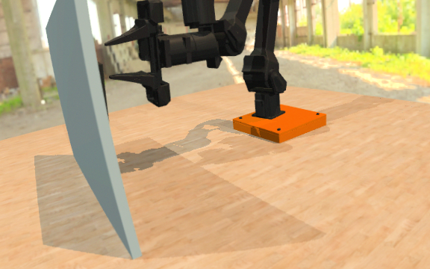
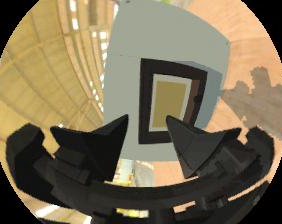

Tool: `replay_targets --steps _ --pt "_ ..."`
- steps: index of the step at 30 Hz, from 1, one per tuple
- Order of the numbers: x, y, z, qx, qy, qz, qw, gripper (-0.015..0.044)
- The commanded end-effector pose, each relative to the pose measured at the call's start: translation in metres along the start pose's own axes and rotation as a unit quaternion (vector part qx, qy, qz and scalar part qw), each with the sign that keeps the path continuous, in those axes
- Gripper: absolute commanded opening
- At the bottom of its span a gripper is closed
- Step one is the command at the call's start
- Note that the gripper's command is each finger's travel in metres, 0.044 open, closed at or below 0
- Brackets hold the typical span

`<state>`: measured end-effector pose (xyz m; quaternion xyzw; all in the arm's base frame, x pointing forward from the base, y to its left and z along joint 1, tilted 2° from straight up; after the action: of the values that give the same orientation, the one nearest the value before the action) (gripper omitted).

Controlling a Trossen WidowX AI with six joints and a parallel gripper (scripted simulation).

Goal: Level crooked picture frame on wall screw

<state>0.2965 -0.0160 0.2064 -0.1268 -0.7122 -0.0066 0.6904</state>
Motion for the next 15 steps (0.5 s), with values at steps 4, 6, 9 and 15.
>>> replay_targets --steps 4,6,9,15 --pt "0.0010 0.0000 -0.0045 0.001 -0.004 -0.003 1.000 0.0260" --pt "0.0010 0.0000 -0.0045 0.001 -0.004 -0.003 1.000 0.0260" --pt "0.0010 0.0000 -0.0045 0.001 -0.004 -0.003 1.000 0.0260" --pt "0.0012 0.0000 -0.0060 0.001 -0.004 -0.003 1.000 0.0260"
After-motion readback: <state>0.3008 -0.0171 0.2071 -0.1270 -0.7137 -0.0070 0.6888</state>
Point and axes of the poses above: the point midway between the two fingers, 35 mm back from their tips, its own z axis back along the fingers, its own x axis across the jaws, y = z × x, the point moved 5 cm from there along z, back along the fingers, and after that the axes turned 3 degrees about z, right-handed, at the moved point
